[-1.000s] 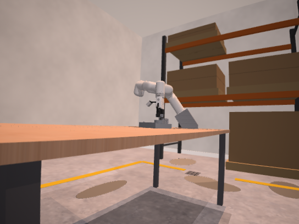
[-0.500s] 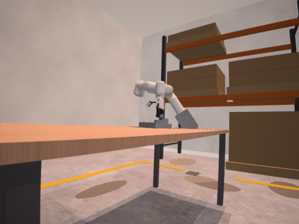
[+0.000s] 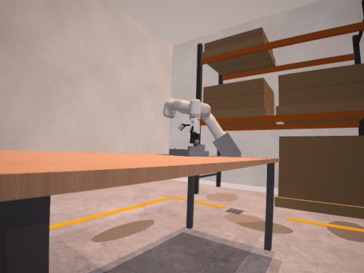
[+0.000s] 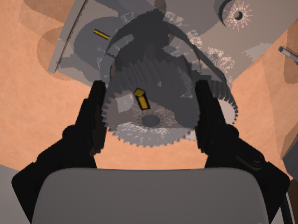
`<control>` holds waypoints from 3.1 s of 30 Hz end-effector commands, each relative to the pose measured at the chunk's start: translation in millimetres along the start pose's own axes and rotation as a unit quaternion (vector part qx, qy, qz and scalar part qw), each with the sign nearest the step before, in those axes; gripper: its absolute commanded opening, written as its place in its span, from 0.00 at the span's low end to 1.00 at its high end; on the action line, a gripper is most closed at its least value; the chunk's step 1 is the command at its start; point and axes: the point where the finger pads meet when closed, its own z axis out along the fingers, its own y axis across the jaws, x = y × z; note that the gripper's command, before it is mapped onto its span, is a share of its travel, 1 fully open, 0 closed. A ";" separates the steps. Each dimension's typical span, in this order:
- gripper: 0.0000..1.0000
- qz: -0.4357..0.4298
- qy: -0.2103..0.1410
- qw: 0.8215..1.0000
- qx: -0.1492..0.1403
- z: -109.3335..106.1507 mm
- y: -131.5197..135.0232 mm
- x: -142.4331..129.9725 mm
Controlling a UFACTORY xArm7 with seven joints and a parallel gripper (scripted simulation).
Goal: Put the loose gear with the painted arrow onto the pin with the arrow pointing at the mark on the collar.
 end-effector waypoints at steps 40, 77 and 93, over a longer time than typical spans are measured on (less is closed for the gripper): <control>1.00 0.000 0.000 1.000 0.002 0.3 -1.3 -0.5; 1.00 0.000 0.000 1.000 0.002 0.3 -1.3 -0.5; 1.00 0.000 0.000 1.000 0.002 0.3 -1.3 -0.5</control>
